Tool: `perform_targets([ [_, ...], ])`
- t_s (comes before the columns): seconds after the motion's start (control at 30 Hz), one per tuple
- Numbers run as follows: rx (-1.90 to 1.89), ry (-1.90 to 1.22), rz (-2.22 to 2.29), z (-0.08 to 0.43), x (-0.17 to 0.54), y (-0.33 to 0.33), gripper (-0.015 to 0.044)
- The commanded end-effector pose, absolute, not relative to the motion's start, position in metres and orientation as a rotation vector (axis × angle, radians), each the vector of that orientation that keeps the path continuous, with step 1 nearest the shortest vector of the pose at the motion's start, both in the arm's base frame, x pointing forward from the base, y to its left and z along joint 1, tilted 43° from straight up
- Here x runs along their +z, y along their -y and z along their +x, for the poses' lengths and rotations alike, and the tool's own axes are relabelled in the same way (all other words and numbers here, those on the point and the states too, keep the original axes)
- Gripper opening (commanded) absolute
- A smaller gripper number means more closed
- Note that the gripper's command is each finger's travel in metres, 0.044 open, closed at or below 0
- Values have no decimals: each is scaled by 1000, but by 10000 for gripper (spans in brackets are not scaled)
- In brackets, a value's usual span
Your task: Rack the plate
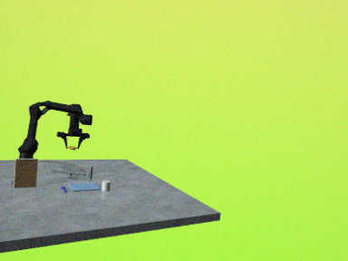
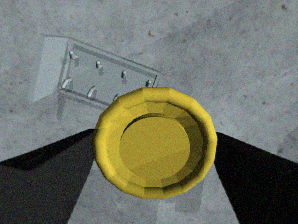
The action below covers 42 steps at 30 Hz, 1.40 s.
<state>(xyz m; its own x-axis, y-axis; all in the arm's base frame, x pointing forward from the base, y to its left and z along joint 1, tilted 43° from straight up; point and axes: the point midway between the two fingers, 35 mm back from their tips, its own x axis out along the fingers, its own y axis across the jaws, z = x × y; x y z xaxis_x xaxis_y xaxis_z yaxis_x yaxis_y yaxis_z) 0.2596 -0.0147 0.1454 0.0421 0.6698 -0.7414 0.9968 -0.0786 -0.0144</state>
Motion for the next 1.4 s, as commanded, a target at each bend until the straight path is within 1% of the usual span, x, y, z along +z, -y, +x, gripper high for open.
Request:
perform_targets([
  [0.0, -916, -1663, 1881, 249, 152, 4, 0],
  [0.2, -1117, -1629, 2011, 232, 161, -13, 0],
  [0.37, -1140, -1624, 2019, 230, 161, -15, 0],
  [0.8, -1123, -1519, 1623, 230, 108, -22, 0],
  [1.37, -1011, -1280, 1202, 244, 57, -30, 0],
])
